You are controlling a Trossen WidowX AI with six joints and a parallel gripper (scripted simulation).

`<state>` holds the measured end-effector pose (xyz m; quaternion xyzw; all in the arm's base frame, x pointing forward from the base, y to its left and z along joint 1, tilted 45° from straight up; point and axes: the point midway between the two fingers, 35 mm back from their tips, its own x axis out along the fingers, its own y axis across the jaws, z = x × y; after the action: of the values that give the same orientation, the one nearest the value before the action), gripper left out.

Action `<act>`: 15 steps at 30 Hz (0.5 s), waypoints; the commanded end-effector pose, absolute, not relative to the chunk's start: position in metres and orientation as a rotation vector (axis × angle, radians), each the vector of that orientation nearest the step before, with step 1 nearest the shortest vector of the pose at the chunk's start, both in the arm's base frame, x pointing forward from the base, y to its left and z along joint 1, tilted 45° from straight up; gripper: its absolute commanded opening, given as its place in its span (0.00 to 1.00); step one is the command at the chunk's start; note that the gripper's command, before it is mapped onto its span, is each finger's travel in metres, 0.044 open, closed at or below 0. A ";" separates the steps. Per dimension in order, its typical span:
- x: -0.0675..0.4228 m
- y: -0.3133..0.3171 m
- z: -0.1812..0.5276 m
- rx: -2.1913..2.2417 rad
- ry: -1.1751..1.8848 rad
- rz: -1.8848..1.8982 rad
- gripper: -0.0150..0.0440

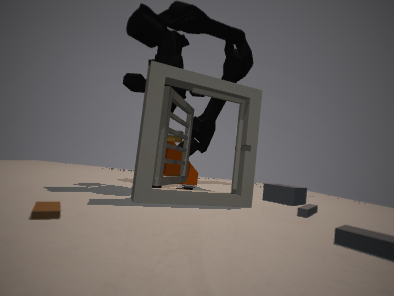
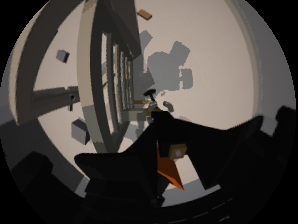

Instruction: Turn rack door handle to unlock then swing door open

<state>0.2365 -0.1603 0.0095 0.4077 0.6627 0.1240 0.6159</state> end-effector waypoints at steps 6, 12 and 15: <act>0.235 -0.175 -0.004 0.805 1.482 0.404 0.27; 0.236 -0.185 -0.014 0.718 1.447 0.479 0.27; 0.237 -0.191 -0.019 0.675 1.430 0.515 0.27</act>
<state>0.2351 -0.1847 -0.0137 0.3258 0.6414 0.2065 0.6632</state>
